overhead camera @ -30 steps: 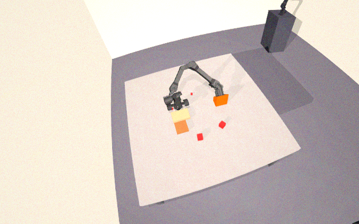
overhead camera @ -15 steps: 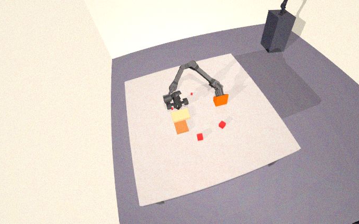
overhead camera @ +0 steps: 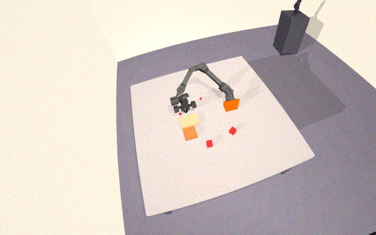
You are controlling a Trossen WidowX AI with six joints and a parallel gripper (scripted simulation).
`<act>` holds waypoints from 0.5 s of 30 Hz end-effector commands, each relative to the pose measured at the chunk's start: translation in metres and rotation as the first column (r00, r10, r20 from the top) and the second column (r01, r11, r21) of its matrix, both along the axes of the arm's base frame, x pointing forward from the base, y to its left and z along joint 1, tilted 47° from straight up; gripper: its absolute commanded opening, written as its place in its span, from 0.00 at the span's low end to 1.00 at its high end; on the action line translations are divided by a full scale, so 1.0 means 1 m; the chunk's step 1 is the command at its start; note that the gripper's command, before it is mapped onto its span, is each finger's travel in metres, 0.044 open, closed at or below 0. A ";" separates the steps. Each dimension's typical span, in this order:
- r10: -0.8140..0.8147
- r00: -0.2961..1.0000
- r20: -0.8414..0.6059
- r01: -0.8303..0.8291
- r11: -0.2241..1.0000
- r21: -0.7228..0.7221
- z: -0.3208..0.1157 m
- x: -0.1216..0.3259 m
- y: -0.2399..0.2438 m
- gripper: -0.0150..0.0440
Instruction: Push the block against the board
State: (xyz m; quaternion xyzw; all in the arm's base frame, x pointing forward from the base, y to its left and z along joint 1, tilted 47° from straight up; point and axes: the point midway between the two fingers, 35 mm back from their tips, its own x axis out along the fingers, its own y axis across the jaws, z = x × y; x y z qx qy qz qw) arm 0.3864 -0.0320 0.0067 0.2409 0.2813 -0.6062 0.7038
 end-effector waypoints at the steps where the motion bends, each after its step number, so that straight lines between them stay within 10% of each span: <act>1: 0.000 1.000 -0.004 0.000 1.000 -0.005 0.004 0.000 -0.005 0.25; 15: -0.001 1.000 -0.004 0.001 1.000 -0.003 0.024 0.007 0.053 0.25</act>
